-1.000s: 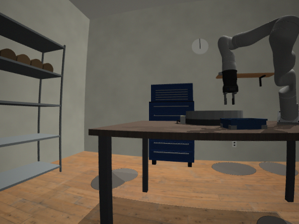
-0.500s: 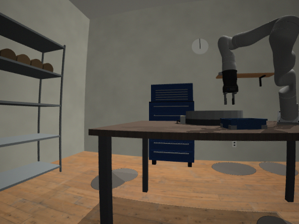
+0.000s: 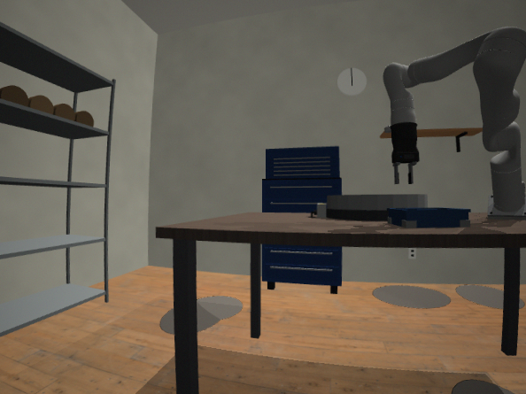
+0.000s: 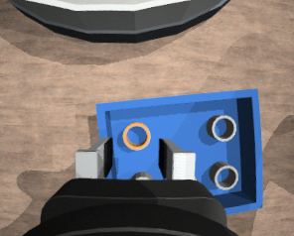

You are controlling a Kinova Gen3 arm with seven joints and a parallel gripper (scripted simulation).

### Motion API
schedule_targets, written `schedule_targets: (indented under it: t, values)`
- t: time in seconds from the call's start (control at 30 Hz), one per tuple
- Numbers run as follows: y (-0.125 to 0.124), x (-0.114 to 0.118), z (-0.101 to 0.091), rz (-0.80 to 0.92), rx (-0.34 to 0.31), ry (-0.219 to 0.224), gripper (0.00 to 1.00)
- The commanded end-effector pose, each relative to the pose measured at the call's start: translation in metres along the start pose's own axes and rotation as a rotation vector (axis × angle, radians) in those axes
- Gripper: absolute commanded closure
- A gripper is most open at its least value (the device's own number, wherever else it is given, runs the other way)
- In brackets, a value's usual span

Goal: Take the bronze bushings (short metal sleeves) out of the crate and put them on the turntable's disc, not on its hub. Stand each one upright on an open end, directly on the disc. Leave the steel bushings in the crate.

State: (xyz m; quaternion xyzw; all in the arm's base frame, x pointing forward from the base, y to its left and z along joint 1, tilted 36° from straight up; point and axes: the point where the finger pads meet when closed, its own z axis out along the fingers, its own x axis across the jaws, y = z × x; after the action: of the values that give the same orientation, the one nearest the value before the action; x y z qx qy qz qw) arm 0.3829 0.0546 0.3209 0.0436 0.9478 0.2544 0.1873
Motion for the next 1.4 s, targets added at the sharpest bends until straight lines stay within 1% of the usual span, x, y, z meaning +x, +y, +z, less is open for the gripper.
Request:
schedule_targets:
  t: [0.0,1.17,1.27,1.37]
  values:
    - [-0.002,0.001,-0.001,-0.002,0.001,0.002,0.24]
    - [-0.002,0.001,-0.001,-0.002,0.001,0.002,0.24]
    - [-0.003,0.003,0.002,0.0,0.001,0.004,0.24]
    - [-0.003,0.005,0.01,0.001,0.001,0.008,0.24]
